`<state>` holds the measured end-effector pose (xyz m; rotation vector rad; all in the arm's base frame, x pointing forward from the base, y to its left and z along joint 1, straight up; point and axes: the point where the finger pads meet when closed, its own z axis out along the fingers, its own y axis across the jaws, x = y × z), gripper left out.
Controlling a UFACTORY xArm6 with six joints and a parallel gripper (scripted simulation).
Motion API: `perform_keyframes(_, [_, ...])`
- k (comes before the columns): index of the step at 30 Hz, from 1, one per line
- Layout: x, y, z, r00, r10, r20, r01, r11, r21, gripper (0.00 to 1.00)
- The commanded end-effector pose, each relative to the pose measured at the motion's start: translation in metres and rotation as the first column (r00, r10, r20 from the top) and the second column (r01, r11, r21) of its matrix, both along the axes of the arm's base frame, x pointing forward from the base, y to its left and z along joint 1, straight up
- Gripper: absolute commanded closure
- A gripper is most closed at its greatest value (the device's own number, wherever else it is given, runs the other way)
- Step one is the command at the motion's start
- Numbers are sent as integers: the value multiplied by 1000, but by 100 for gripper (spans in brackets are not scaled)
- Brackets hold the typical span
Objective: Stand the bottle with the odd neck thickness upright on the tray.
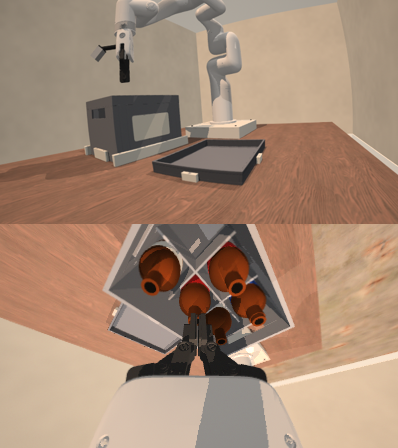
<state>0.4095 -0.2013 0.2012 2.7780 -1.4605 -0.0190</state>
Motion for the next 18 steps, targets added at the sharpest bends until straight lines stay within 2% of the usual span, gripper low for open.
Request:
perform_keyframes(1, [-38,-14,5,1000,0,12,0,1000,-3,100])
perform_keyframes(10, [-124,-28,-2,1000,0,12,0,1000,-3,100])
perform_keyframes(16, [-129,-28,-3,1000,0,12,0,1000,-3,100])
perform_keyframes(17, [-129,-28,-3,1000,0,12,0,1000,-3,35])
perform_keyframes(18, [-129,-28,-3,1000,0,12,0,1000,-3,35])
